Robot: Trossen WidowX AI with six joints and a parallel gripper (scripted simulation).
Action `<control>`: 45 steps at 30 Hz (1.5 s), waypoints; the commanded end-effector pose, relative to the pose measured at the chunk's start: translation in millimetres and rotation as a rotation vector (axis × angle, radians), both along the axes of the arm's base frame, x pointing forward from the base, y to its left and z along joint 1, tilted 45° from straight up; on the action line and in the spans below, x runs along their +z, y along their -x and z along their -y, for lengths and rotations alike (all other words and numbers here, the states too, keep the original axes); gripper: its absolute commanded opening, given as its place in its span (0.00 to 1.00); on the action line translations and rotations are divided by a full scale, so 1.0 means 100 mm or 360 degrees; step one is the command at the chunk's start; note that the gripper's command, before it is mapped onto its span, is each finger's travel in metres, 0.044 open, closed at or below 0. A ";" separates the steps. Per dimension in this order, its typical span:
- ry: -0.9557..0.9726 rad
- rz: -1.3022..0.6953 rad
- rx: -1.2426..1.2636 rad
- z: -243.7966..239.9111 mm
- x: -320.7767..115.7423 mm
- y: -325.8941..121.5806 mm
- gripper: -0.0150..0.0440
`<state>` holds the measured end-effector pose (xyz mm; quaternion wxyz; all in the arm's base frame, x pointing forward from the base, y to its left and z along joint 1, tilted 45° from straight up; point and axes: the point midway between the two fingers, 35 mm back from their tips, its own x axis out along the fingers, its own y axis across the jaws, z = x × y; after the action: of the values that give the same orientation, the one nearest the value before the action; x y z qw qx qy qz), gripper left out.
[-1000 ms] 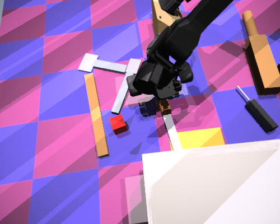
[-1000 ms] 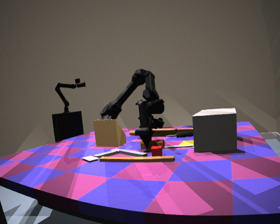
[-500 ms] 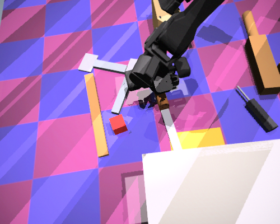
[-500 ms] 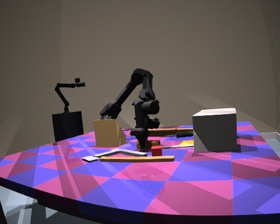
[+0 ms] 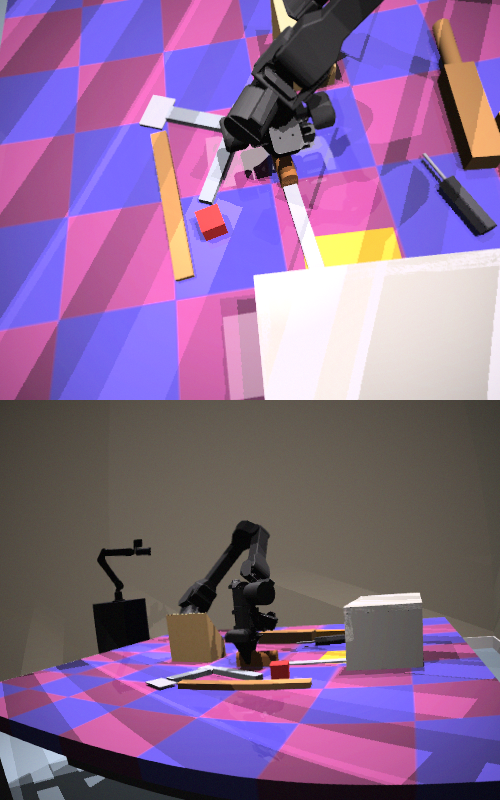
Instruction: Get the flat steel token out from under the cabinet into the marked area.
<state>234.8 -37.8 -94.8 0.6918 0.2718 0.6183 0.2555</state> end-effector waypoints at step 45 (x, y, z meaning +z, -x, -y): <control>0.0019 0.0090 0.0102 0.27 -0.24 0.18 0.25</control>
<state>215.8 -59.9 -115.5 0.7004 0.2432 0.6089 0.2819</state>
